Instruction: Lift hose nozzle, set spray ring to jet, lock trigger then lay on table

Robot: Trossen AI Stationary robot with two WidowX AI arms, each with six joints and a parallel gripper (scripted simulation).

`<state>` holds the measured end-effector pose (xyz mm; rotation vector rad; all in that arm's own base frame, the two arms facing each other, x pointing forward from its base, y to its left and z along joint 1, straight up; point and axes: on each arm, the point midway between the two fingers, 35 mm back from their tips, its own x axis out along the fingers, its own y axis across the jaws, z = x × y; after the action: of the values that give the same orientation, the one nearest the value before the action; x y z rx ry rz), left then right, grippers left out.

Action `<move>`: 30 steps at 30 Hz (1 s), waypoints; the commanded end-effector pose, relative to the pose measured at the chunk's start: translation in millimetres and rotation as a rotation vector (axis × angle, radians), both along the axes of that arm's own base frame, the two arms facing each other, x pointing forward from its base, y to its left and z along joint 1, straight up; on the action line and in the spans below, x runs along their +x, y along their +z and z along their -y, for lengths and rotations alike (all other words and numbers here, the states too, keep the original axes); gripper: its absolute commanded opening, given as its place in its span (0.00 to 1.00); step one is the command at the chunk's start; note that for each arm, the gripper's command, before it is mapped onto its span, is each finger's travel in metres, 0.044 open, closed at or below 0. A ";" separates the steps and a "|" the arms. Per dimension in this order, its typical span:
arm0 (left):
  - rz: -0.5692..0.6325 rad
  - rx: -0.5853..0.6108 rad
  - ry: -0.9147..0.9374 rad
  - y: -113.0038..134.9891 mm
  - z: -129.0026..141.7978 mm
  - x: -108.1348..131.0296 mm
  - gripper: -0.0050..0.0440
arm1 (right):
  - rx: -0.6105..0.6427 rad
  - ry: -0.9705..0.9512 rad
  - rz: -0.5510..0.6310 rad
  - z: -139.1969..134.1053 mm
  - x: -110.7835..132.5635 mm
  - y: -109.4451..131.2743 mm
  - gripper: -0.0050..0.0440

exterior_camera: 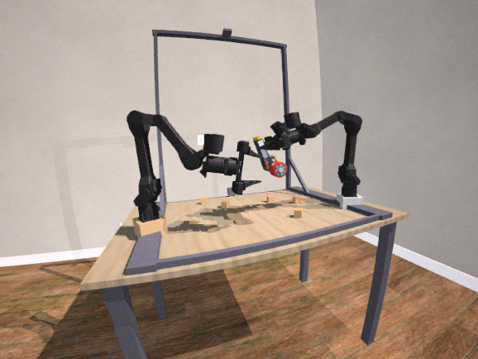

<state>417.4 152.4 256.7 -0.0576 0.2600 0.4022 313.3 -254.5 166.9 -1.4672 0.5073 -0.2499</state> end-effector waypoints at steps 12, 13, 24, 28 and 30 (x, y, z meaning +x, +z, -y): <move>0.042 0.021 -0.001 18.3 0.0 0.0 0.45 | -0.070 0.007 0.142 -11.2 -11.5 -15.5 0.93; 0.042 0.021 -0.001 18.3 0.0 0.0 0.45 | -0.081 0.007 0.155 -12.0 -12.3 -14.0 0.93; 0.042 0.021 -0.001 18.3 0.0 0.0 0.45 | -0.118 0.011 0.214 -18.4 -18.8 -11.1 0.93; 0.042 0.021 -0.001 18.3 0.0 0.0 0.45 | -0.105 0.010 0.199 -16.8 -15.9 -16.2 0.93; 0.042 0.021 -0.001 18.3 0.0 0.0 0.45 | -0.106 0.010 0.200 -15.2 -12.8 -15.5 0.93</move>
<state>417.4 152.4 256.7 -0.0576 0.2600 0.4022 295.0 -236.5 146.8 -1.5228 0.3423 -0.4063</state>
